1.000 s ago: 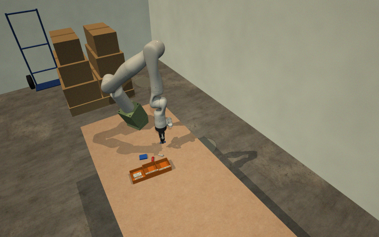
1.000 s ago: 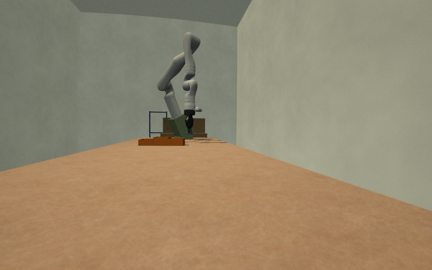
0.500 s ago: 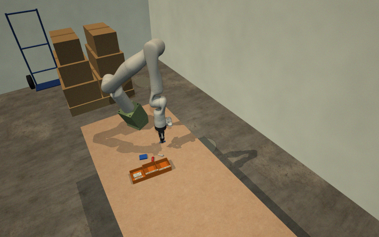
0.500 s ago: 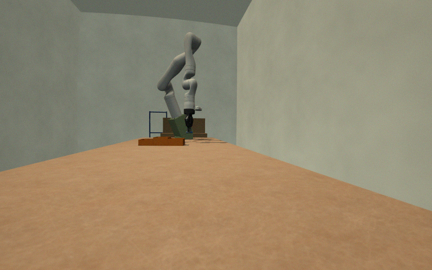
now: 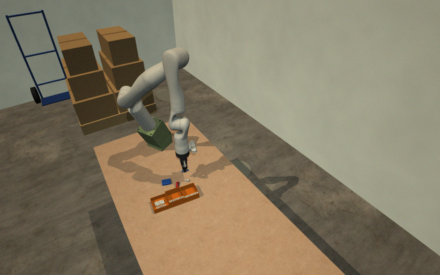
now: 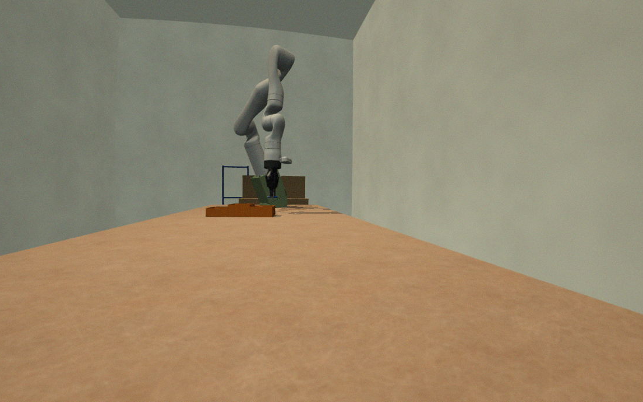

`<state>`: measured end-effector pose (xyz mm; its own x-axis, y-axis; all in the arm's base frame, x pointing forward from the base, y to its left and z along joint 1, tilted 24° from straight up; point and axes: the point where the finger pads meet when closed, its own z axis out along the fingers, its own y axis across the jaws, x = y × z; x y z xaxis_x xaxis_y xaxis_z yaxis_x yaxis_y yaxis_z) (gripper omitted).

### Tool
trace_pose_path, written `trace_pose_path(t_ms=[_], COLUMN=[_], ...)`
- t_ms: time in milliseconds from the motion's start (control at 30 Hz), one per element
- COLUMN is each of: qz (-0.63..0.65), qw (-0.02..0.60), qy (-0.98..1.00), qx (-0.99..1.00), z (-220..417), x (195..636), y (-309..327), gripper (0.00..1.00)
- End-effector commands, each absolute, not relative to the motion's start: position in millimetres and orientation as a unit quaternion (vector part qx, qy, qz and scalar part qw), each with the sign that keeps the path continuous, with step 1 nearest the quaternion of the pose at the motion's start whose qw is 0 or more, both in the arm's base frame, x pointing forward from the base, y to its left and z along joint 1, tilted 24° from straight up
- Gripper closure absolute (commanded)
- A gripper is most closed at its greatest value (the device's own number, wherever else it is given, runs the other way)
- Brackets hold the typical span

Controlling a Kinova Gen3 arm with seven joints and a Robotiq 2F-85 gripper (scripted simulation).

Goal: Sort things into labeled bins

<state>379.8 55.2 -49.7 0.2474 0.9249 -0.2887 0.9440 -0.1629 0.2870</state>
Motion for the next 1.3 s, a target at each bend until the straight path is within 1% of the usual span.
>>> trace_pose_path(t_ms=[0, 200, 367, 500, 767, 933, 1267], qz=[-0.019, -0.019, -0.019, -0.039, -0.039, -0.039, -0.039], qw=[0.206, 0.206, 0.206, 0.204, 0.204, 0.204, 0.204], qy=[0.604, 0.604, 0.604, 0.674, 0.674, 0.674, 0.674], qx=[0.770, 0.770, 0.770, 0.709, 0.709, 0.709, 0.709], z=[-41.5, -27.2, -20.7, -11.0, 8.1, 12.1, 12.0], x=[394.1, 417.4, 428.0, 443.6, 474.8, 481.1, 480.6], y=[41.6, 18.2, 7.6, -7.9, -39.2, -45.9, -46.0], gripper=[0.95, 0.95, 0.95, 0.95, 0.95, 0.95, 0.95])
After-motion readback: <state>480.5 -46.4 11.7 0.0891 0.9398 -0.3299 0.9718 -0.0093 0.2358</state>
